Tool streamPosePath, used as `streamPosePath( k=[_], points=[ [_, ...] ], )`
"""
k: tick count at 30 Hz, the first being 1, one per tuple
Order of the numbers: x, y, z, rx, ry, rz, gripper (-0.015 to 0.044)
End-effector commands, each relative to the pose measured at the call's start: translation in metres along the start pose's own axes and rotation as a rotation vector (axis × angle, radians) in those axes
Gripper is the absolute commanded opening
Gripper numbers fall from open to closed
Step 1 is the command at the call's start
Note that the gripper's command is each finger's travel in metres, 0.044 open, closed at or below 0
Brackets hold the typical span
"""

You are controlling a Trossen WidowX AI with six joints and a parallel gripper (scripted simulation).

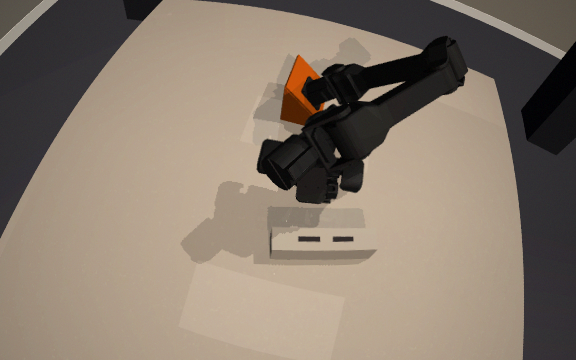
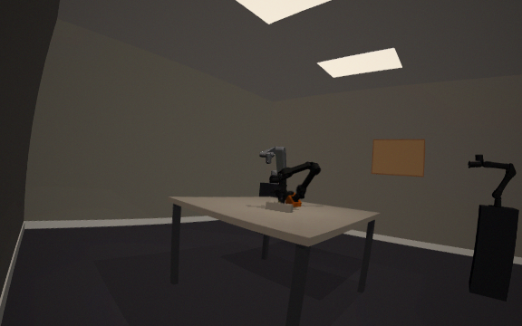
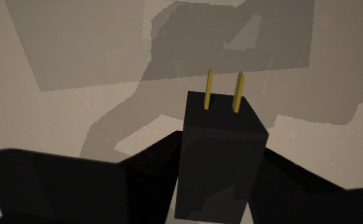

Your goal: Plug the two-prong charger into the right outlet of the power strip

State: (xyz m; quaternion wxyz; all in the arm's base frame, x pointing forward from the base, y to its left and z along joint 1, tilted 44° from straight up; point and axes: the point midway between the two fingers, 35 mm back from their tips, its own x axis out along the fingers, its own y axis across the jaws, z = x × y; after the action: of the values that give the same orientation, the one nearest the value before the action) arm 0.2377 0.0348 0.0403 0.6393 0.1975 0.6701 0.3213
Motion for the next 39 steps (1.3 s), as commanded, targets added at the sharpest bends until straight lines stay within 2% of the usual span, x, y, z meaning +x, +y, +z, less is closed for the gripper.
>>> streamPosePath(
  k=[1, 39],
  points=[
    [0.009, 0.001, -0.002, -0.058, 0.001, 0.001, 0.0000],
    [0.024, 0.012, 0.044, -0.190, -0.004, -0.006, 0.0000]
  ],
)
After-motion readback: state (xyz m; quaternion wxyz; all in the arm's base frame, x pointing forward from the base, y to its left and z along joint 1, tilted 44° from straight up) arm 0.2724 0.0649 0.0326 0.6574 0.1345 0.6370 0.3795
